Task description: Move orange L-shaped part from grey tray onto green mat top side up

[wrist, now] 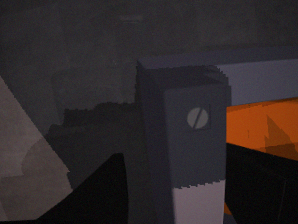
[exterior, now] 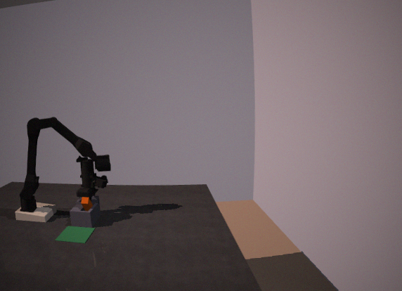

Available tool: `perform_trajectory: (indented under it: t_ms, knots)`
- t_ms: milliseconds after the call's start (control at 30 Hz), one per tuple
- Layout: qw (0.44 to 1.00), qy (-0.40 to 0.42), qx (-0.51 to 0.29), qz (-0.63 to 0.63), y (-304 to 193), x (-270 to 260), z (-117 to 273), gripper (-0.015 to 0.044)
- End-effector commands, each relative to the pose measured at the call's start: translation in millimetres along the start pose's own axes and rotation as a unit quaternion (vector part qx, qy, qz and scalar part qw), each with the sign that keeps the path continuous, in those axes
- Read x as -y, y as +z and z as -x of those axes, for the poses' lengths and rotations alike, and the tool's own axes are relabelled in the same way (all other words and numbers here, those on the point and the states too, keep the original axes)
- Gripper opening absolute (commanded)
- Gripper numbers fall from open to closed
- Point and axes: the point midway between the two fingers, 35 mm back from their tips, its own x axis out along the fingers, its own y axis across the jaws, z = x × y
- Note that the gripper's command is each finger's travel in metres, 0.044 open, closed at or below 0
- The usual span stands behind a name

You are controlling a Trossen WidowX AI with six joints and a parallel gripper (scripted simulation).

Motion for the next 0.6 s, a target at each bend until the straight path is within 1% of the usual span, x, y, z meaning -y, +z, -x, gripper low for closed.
perform_trajectory:
  t_ms: [0,233,333,467,500,567]
  knots:
    - [1.0,-0.002,0.0,-0.002,0,-5,6,0.018]
    - [1.0,-0.004,0.0,-0.001,1,-8,18,0.018]
    - [1.0,-0.004,0.0,-0.001,4,-6,46,0.018]
    - [1.0,-0.004,0.0,-0.001,2,1,98,0.018]
    - [1.0,-0.004,0.0,-0.001,0,2,105,0.018]
    - [1.0,-0.004,0.0,-0.001,0,3,108,0.018]
